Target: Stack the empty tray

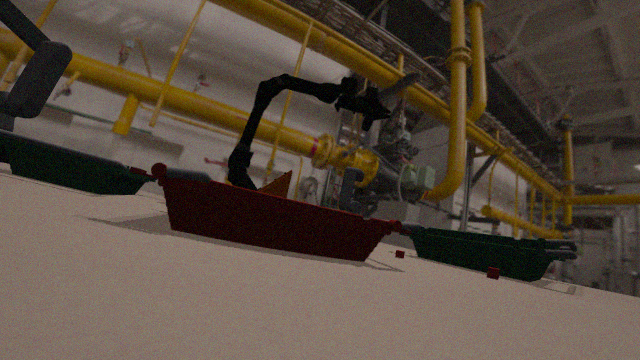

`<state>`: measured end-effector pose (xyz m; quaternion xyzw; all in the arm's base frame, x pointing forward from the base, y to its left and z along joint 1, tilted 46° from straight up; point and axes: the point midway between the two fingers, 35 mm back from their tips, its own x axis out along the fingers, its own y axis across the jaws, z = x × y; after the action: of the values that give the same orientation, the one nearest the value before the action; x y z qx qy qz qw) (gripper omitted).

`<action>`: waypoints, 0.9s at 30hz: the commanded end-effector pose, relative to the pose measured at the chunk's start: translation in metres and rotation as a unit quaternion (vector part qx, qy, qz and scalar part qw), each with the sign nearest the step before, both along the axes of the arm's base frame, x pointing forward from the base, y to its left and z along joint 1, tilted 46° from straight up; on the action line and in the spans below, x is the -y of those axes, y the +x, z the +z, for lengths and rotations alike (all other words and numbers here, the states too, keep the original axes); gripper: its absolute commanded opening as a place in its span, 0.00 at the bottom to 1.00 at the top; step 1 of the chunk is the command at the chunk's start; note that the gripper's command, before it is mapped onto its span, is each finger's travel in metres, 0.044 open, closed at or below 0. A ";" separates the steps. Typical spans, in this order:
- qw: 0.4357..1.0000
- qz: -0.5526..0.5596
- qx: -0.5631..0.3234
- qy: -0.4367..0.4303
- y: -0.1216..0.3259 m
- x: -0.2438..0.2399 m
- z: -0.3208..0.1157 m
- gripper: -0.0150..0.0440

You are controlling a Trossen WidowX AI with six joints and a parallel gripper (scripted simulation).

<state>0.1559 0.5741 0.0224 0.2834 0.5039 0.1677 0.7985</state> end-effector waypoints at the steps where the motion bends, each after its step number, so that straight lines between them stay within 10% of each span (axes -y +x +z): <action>1: 0.995 -0.034 0.015 -0.088 0.059 0.037 -0.029 0.41; 27: 0.827 -0.118 -0.150 -0.528 0.249 0.360 -0.118 0.41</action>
<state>0.3948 0.2697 -0.0877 -0.0560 0.5623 -0.2157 0.7963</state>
